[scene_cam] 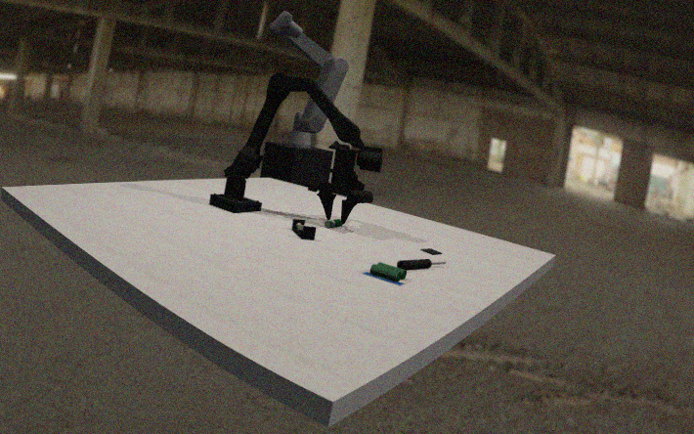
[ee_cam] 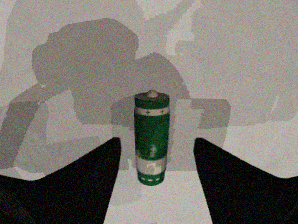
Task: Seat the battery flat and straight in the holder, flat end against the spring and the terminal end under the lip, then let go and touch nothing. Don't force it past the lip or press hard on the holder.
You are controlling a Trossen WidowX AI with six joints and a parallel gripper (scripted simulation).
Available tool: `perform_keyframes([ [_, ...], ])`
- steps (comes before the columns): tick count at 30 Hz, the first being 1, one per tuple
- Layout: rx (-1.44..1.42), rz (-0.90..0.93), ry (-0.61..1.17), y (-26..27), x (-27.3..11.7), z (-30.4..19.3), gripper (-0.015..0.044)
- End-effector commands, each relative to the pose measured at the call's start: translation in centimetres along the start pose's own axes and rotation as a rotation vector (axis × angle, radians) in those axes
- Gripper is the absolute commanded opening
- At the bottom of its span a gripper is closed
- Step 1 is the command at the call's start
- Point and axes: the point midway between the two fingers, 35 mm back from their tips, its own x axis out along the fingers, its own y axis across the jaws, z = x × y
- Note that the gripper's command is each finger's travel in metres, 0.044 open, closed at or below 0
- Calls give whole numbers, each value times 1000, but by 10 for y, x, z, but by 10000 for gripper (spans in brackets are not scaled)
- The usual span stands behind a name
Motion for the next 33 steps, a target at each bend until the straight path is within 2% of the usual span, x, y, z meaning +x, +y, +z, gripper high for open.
perform_keyframes([
  [1,2,15,8,3,11,-2,229],
  [5,2,15,8,4,14,-2,229],
  [9,2,15,8,4,14,-2,124],
  [17,2,15,8,4,14,-2,70],
  [22,2,15,8,3,8,-2,67],
  [27,2,15,8,3,-34,-1,67],
  [33,102,14,10,-1,-37,-9,67],
])
